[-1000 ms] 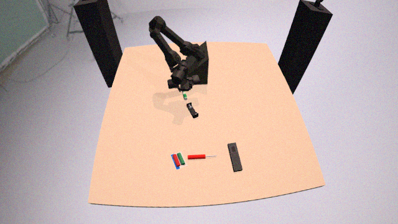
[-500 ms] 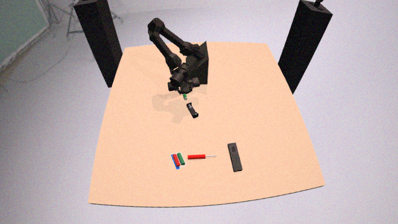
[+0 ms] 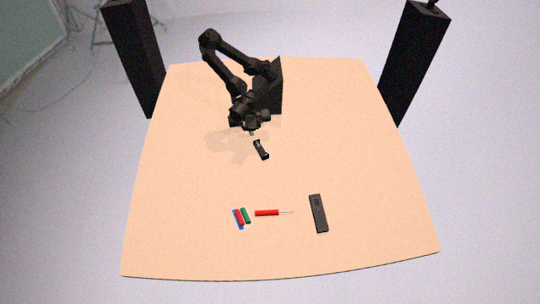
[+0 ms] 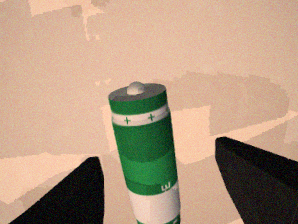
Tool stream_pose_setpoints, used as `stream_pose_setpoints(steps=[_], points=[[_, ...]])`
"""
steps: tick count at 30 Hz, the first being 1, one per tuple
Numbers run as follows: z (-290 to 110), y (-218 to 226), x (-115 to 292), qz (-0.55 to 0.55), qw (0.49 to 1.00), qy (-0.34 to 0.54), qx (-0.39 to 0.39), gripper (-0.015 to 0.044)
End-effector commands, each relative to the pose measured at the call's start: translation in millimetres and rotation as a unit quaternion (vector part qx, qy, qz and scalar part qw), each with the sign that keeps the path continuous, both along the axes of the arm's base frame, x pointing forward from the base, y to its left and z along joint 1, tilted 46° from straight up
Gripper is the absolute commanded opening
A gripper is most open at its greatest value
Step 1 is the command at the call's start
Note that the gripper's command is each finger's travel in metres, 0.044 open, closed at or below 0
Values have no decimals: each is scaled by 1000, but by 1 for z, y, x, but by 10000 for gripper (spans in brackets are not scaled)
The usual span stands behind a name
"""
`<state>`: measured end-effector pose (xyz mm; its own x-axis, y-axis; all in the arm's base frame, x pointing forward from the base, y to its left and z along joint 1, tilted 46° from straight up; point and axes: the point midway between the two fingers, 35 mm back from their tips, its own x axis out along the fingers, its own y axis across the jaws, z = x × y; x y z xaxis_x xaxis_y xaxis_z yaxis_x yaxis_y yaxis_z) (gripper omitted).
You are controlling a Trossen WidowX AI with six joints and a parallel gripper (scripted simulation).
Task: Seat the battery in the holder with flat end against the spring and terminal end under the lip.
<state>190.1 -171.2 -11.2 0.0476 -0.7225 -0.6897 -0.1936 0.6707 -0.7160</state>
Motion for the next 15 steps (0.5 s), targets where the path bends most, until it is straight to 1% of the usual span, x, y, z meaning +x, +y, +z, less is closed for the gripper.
stream_pose_setpoints(steps=[1,3,6,15], points=[[-7,-3,-4,2,1000,8,3,229],[-8,-4,-5,2,1000,9,3,229],[-8,-4,-5,2,1000,9,3,150],[-8,-4,-5,2,1000,9,3,90]])
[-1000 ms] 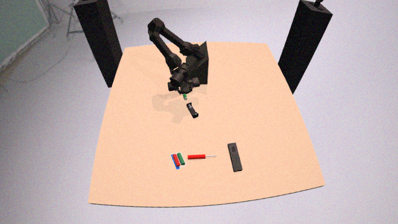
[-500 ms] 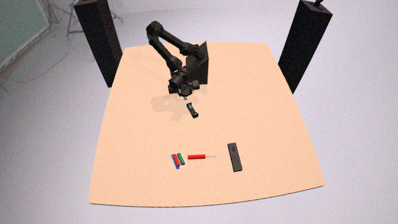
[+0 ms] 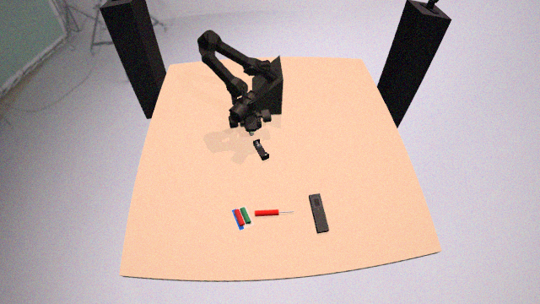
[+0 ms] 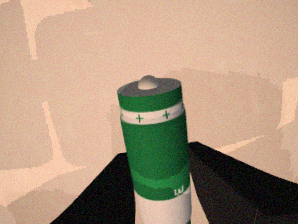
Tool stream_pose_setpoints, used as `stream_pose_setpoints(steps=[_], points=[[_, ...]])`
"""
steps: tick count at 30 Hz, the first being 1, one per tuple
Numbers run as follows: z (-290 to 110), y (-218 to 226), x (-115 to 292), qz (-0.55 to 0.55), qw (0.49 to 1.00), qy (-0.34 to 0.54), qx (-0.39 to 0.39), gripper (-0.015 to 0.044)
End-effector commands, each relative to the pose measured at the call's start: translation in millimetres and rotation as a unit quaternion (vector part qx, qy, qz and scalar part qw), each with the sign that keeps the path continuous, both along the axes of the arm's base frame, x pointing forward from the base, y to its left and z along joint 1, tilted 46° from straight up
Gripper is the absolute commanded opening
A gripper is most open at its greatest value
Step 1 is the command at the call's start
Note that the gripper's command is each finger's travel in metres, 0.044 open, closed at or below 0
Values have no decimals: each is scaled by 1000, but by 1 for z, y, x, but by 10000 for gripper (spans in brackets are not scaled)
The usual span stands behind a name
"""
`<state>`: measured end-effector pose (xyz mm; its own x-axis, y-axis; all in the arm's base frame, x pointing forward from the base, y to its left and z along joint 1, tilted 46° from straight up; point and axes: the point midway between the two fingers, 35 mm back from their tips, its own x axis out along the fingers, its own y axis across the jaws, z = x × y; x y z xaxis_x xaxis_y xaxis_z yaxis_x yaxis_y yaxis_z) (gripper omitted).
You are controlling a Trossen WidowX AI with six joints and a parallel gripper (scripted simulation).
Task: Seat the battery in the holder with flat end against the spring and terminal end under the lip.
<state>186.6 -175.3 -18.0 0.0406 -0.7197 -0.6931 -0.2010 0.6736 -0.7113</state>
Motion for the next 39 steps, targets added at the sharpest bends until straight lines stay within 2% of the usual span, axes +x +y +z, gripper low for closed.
stream_pose_setpoints(steps=[1,4,8,17,22,39], points=[[-1,0,-1,2,1000,3,1,83],[-1,0,-1,2,1000,3,1,67],[1,3,-1,2,1000,3,1,67],[33,36,-2,2,1000,3,2,67],[34,36,-1,3,1000,3,2,67],[29,72,86,57,997,55,7,67]])
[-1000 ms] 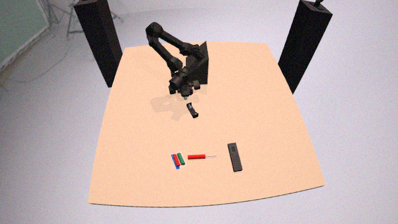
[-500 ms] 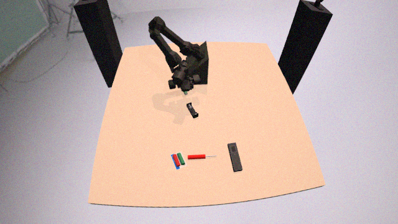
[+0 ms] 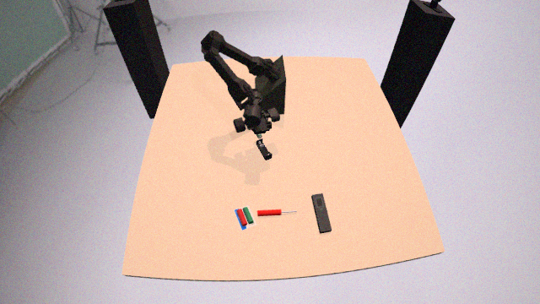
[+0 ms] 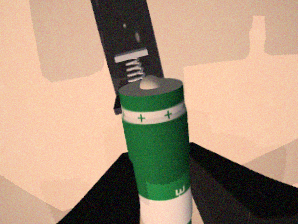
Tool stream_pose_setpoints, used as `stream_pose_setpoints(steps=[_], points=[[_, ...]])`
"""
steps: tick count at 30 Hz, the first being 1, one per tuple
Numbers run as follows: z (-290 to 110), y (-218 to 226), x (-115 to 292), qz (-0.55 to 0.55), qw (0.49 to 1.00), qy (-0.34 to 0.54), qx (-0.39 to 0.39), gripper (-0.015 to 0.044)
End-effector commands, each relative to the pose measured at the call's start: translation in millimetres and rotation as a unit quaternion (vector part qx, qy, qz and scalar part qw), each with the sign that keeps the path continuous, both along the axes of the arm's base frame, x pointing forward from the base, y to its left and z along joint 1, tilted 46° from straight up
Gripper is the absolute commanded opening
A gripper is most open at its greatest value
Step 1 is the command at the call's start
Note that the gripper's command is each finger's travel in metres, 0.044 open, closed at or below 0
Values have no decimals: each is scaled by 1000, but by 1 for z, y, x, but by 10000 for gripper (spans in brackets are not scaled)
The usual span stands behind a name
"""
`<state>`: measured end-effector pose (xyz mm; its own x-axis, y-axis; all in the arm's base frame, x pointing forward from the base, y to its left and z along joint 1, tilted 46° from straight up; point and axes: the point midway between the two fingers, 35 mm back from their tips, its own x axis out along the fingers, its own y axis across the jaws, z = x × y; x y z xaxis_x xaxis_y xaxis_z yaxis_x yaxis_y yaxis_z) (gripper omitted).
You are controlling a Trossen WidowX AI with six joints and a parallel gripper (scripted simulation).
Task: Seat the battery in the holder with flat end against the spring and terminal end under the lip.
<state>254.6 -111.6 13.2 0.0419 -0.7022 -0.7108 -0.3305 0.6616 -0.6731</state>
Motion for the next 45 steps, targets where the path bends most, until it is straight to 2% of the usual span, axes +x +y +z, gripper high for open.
stream_pose_setpoints(steps=[1,8,45], points=[[-3,12,23,13,1000,10,-3,67],[-10,29,52,34,999,36,-1,67],[-44,-4,57,137,986,-58,81,67]])
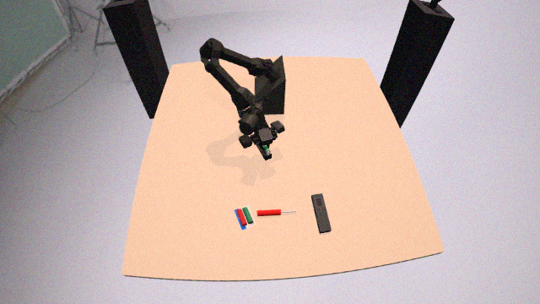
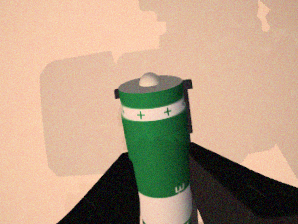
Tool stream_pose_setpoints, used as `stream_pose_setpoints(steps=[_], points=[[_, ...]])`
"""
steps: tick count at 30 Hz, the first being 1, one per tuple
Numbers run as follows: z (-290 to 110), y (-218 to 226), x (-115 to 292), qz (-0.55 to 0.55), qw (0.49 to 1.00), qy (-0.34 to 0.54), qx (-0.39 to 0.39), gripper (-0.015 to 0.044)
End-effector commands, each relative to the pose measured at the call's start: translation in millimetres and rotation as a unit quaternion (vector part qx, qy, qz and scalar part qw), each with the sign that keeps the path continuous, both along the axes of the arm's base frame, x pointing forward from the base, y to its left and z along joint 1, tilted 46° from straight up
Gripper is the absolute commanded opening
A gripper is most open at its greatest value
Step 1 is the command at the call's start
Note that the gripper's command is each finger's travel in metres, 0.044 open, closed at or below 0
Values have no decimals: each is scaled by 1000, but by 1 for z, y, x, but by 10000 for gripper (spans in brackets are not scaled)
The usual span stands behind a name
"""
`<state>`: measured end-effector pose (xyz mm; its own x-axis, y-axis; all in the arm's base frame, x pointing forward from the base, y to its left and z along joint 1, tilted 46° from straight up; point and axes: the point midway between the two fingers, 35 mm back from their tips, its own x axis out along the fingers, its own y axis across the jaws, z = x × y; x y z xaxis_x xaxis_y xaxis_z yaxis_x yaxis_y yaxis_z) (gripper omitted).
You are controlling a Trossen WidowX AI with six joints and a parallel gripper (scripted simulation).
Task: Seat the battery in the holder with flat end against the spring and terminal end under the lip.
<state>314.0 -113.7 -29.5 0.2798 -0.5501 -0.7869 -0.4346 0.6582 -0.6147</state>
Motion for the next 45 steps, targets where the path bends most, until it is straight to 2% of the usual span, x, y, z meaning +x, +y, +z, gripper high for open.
stream_pose_setpoints(steps=[1,21,45], points=[[-1,-2,-3,13,1000,-10,11,67],[-5,-13,-9,78,994,-60,54,67],[-1,-21,-26,79,993,-58,59,67]])
